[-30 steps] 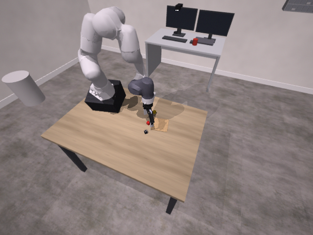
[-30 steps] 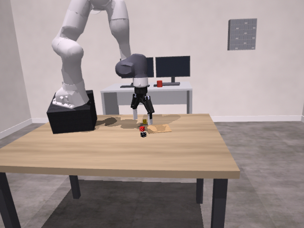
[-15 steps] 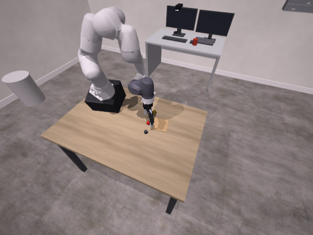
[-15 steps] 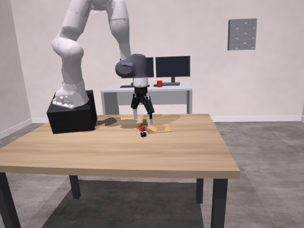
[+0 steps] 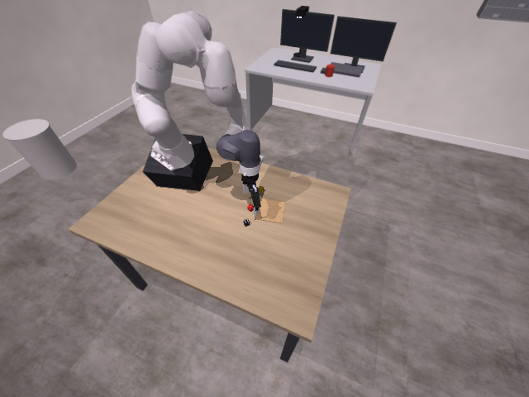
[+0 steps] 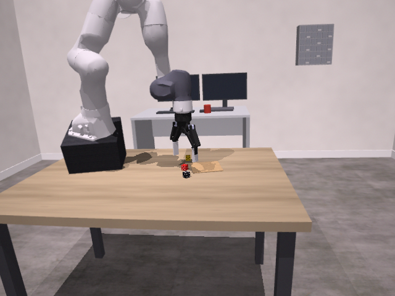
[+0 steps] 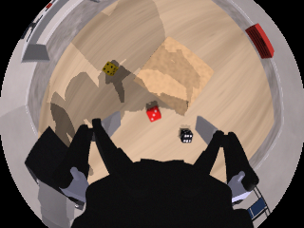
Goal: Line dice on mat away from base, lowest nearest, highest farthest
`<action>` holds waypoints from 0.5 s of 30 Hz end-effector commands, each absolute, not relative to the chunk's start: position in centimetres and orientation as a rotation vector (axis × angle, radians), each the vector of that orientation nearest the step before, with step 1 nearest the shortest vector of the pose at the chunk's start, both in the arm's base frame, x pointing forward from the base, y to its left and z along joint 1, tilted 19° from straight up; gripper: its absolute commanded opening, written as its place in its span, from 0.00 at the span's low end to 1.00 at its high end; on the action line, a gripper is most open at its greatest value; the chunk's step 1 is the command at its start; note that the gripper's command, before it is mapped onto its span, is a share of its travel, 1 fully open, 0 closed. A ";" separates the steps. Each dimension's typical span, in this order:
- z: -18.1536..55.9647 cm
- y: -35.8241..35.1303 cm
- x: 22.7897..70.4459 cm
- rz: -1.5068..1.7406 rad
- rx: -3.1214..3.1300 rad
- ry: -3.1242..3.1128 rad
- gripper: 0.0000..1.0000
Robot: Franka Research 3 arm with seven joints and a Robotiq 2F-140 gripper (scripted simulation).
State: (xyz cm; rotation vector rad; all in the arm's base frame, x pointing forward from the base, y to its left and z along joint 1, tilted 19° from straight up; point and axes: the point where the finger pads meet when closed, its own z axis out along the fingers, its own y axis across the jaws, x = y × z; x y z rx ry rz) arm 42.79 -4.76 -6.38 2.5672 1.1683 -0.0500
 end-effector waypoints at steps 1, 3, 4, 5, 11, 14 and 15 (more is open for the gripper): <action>-6.6 -4.1 42.8 -0.046 2.570 1.157 1.00; -6.9 -3.3 42.7 -0.046 2.570 1.157 1.00; -7.0 -2.8 42.7 -0.046 2.570 1.157 1.00; -7.0 -2.8 42.7 -0.046 2.570 1.157 1.00; -8.3 1.0 42.4 -0.046 2.570 1.157 1.00; -9.1 3.7 42.2 -0.046 2.570 1.157 1.00; -9.4 4.6 42.1 -0.046 2.570 1.157 1.00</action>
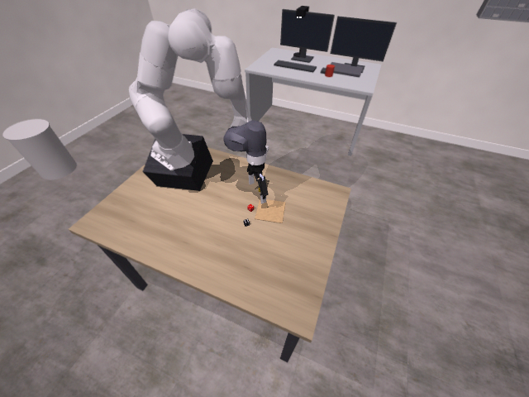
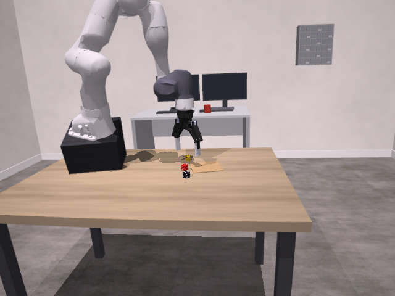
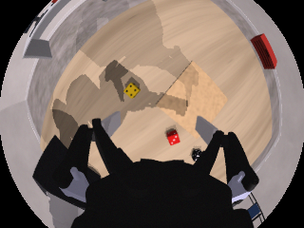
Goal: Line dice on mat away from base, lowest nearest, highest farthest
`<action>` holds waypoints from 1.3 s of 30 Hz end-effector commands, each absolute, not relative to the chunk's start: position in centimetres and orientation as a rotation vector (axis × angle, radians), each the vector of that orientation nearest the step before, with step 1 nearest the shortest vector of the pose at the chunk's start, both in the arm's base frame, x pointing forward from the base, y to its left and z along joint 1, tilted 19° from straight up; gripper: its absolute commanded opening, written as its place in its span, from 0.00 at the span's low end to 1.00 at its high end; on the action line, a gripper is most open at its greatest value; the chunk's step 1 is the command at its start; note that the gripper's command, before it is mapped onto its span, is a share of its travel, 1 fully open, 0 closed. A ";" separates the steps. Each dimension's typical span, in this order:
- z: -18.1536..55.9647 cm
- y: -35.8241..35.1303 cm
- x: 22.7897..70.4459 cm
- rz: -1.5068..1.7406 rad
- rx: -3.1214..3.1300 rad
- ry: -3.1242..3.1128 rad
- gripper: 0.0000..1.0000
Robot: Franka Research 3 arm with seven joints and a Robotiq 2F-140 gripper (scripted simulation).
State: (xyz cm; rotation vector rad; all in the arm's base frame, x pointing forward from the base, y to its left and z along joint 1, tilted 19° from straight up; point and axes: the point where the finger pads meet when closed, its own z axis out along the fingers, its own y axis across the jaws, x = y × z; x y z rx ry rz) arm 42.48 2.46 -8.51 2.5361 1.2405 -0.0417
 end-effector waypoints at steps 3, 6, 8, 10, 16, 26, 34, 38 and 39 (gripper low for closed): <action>-10.2 6.9 41.9 -0.046 2.570 1.157 1.00; -10.7 8.3 41.8 -0.046 2.570 1.157 1.00; -10.7 8.3 41.8 -0.046 2.570 1.157 1.00; -10.8 8.7 41.8 -0.046 2.570 1.157 1.00; -10.8 8.9 41.8 -0.046 2.570 1.157 1.00; -10.8 8.9 41.8 -0.046 2.570 1.157 1.00; -10.8 8.9 41.8 -0.046 2.570 1.157 1.00; -10.8 8.9 41.8 -0.046 2.570 1.157 1.00; -10.8 8.9 41.8 -0.046 2.570 1.157 1.00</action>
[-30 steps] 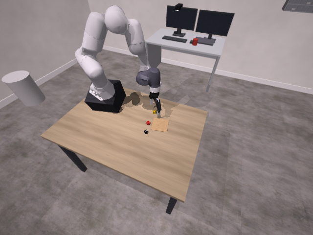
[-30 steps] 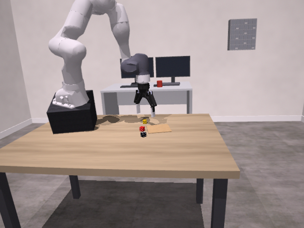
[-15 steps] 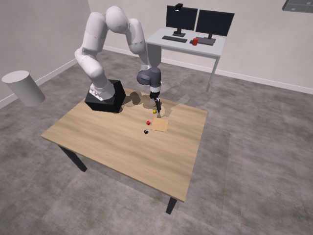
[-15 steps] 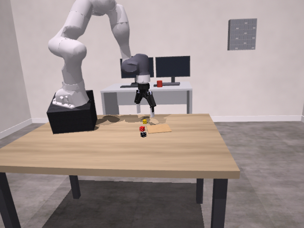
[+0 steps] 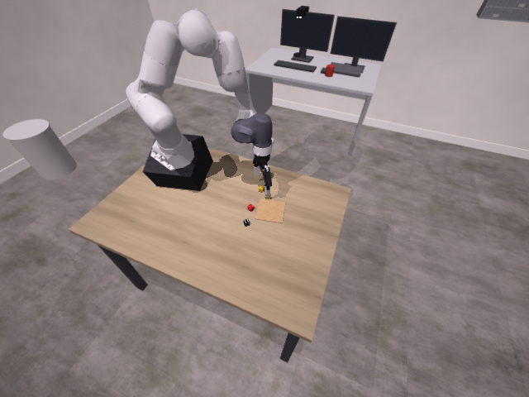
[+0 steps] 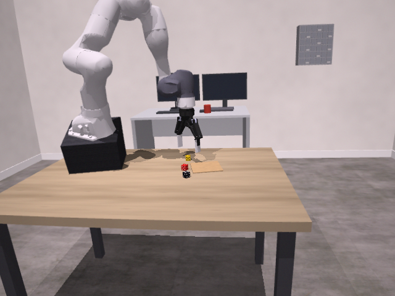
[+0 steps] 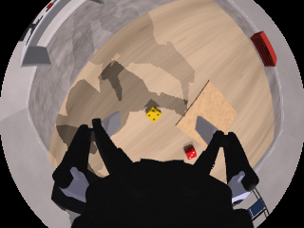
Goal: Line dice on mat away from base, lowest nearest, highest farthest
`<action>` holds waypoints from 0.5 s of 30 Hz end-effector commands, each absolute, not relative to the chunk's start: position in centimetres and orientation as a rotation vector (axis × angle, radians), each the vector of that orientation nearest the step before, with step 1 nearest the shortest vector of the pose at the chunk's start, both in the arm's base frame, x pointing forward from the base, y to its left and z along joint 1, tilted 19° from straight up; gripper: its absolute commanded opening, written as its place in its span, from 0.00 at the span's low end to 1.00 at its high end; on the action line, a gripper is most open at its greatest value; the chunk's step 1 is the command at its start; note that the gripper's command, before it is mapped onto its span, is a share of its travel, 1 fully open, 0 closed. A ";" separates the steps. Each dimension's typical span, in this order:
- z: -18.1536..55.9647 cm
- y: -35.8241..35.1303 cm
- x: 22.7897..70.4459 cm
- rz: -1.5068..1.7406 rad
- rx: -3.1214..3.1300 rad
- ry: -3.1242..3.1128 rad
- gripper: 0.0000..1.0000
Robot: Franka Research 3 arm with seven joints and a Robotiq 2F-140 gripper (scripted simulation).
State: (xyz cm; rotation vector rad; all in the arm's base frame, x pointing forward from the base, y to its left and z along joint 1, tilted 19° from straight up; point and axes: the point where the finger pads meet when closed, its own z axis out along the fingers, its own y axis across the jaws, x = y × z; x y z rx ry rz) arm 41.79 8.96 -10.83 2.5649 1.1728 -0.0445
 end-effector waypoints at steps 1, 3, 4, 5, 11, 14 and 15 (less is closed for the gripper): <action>-10.8 8.9 41.8 -0.046 2.570 1.157 1.00; -10.8 8.9 41.8 -0.046 2.570 1.157 1.00; -10.8 8.9 41.8 -0.046 2.570 1.157 1.00; -10.8 8.9 41.8 -0.046 2.570 1.157 1.00; -10.8 8.9 41.8 -0.046 2.570 1.157 1.00; -10.7 8.9 41.8 -0.046 2.570 1.157 1.00; -10.5 9.0 41.7 -0.046 2.570 1.157 1.00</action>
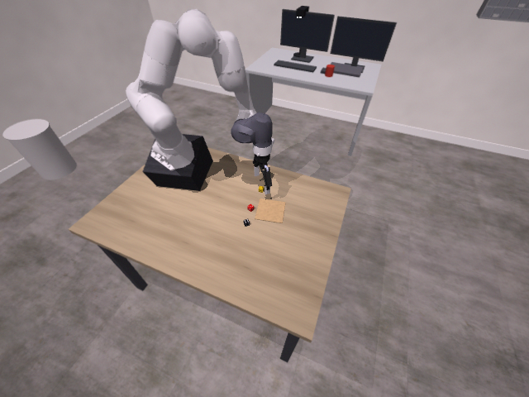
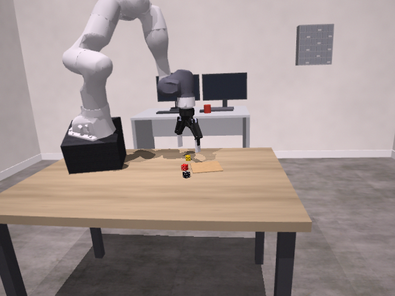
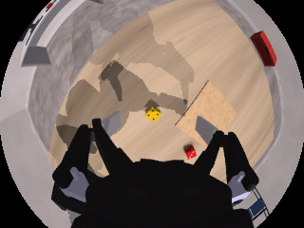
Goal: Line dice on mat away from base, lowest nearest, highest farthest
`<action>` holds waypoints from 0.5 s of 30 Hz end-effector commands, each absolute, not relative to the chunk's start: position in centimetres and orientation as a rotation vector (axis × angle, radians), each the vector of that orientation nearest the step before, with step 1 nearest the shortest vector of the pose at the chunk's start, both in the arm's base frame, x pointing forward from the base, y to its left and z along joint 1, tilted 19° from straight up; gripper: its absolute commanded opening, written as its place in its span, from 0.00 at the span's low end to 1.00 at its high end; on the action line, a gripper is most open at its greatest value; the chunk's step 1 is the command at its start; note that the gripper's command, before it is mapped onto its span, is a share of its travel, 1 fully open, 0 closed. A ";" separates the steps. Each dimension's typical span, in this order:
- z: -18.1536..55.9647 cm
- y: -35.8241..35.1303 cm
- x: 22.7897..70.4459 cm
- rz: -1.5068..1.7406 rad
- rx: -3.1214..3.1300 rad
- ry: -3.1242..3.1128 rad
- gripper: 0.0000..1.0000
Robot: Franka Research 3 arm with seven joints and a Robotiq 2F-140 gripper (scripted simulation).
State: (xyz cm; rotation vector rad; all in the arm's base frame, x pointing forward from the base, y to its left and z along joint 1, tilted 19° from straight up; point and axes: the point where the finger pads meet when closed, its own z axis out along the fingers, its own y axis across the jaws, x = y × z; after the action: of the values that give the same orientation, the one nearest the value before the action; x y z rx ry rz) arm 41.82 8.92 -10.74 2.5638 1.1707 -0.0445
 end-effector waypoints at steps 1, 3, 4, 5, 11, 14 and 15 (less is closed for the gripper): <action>-10.2 9.1 41.7 -0.046 2.570 1.157 1.00; -9.3 9.3 41.6 -0.046 2.570 1.157 1.00; -9.3 9.3 41.6 -0.046 2.570 1.157 1.00; -9.3 9.3 41.6 -0.046 2.570 1.157 1.00; -5.7 10.5 41.2 -0.046 2.570 1.157 1.00; -4.0 11.0 41.1 -0.046 2.570 1.157 1.00; -3.6 11.2 41.0 -0.046 2.570 1.157 1.00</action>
State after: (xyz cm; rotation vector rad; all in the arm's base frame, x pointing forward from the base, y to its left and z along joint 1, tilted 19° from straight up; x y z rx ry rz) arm 42.12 11.16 -4.87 2.5612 1.1961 -0.0017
